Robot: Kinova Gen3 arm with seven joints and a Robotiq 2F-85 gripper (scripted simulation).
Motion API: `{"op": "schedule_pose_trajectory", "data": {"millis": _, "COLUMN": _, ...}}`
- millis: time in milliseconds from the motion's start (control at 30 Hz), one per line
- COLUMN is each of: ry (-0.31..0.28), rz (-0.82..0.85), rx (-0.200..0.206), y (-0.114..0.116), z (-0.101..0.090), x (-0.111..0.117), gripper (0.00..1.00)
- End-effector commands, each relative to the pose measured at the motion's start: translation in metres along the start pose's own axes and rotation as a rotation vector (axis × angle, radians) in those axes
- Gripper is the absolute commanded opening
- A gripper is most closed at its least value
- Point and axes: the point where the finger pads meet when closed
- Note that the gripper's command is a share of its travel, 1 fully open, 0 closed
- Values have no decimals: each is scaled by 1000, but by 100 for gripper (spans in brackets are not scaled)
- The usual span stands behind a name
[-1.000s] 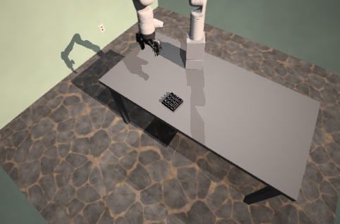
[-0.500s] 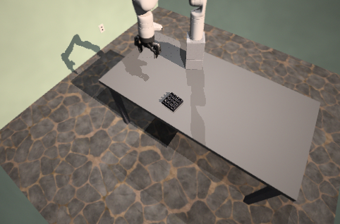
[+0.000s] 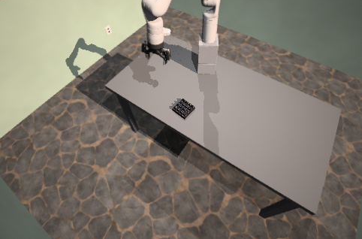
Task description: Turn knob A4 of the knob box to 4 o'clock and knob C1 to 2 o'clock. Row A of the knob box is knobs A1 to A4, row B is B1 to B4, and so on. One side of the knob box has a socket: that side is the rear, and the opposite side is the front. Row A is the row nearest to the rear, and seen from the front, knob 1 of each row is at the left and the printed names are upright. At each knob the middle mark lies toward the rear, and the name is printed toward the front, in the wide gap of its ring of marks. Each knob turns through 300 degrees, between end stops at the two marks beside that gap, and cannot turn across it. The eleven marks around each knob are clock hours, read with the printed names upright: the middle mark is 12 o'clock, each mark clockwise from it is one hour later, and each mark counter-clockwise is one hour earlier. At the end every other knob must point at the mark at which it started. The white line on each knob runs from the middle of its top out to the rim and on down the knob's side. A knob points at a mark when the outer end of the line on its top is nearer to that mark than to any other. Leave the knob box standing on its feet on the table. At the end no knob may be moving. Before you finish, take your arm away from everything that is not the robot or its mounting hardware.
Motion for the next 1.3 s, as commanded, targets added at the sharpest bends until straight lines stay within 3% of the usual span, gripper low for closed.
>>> {"op": "schedule_pose_trajectory", "data": {"millis": 0, "ry": 4, "rz": 0, "rx": 0, "y": 0, "z": 2, "x": 1, "gripper": 100}}
{"op": "schedule_pose_trajectory", "data": {"millis": 1267, "ry": 32, "rz": -276, "rx": 75, "y": -11, "z": 41, "x": -7, "gripper": 100}}
Point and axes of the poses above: the point where the finger pads meet when closed, its own z axis out along the fingers, its own y axis across the jaws, x = y × z, and after that the axes turned 12 degrees about -z, right-handed
